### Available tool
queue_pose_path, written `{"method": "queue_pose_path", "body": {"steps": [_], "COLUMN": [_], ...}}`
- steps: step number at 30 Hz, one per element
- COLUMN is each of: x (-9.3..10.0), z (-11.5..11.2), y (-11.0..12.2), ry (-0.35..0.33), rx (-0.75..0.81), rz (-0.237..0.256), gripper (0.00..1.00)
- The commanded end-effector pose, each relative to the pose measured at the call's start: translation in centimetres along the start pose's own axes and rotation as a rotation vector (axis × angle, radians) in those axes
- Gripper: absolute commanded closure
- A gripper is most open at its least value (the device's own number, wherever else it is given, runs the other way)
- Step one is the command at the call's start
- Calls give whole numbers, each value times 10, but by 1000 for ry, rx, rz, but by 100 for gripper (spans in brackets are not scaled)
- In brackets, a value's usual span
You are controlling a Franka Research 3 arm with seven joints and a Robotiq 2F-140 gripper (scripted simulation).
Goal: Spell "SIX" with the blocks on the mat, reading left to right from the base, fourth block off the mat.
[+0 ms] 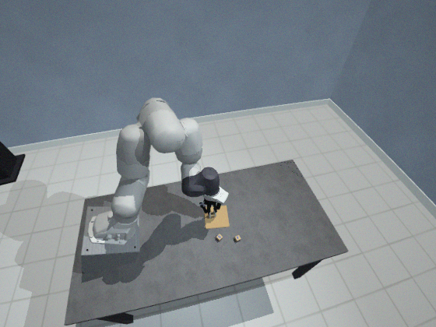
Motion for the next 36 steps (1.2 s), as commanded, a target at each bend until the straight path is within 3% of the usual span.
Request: {"method": "queue_pose_path", "body": {"steps": [1,14,22,36], "x": [6,77,94,95], "z": [1,1,1,9], "y": [2,1,1,-6], "ry": [1,1,1,0], "rx": [0,0,0,-4], "rz": [-5,-5,-5,-6], "gripper": [87,87,87,87]}}
Point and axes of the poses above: the point where the finger pads meet when closed, its own x axis back along the fingers, its own y axis across the jaws, z = x × y, the point moved 4 cm from there along x, back along the fingers, and after that the axes turned 14 degrees about -x, right-handed, at the moved point
